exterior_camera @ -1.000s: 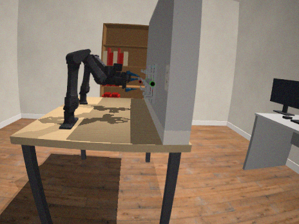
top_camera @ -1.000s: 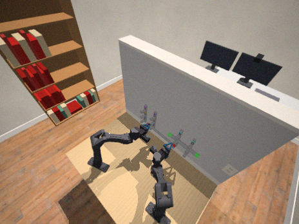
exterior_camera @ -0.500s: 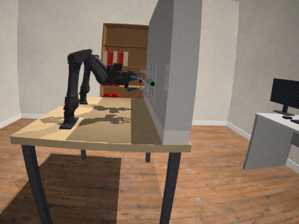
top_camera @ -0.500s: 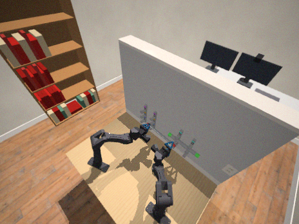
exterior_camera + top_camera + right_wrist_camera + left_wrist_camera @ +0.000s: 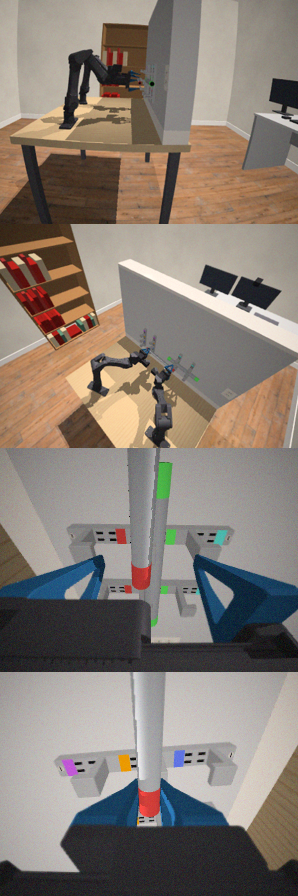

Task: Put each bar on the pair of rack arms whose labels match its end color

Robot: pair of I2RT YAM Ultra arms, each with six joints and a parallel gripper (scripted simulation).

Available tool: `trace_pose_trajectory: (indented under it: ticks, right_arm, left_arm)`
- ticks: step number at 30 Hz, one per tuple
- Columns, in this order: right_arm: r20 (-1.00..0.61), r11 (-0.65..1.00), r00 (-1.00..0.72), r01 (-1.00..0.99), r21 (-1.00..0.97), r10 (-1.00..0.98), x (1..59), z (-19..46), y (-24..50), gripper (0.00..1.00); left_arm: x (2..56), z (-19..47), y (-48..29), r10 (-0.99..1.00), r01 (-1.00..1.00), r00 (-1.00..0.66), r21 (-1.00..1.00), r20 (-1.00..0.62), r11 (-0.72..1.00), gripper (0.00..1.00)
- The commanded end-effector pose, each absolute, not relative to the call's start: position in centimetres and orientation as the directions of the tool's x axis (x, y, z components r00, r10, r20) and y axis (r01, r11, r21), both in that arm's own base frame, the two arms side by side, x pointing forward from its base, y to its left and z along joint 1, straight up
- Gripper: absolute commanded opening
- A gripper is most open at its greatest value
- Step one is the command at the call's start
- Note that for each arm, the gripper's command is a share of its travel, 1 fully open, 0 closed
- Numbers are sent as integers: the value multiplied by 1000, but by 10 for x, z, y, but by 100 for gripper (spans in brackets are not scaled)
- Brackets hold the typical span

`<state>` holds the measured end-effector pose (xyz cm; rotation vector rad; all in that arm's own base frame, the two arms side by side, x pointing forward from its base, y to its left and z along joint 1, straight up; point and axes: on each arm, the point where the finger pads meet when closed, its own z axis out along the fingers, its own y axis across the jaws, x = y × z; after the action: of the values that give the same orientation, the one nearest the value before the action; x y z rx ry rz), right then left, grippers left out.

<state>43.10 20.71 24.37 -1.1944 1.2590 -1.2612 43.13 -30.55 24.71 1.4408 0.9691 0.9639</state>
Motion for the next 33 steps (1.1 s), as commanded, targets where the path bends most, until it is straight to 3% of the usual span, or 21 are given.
trace_pose_trajectory:
  ticks: [1,33]
  right_arm:
    - [-9,8,-67,7,-1000,-998,437,255,207,100]
    - [-8,8,-67,7,-1000,-998,439,258,206,100]
  left_arm:
    - [431,268,-306,942,3,334,1000,1,-2,0]
    - [430,276,-309,942,3,334,1000,1,-2,0]
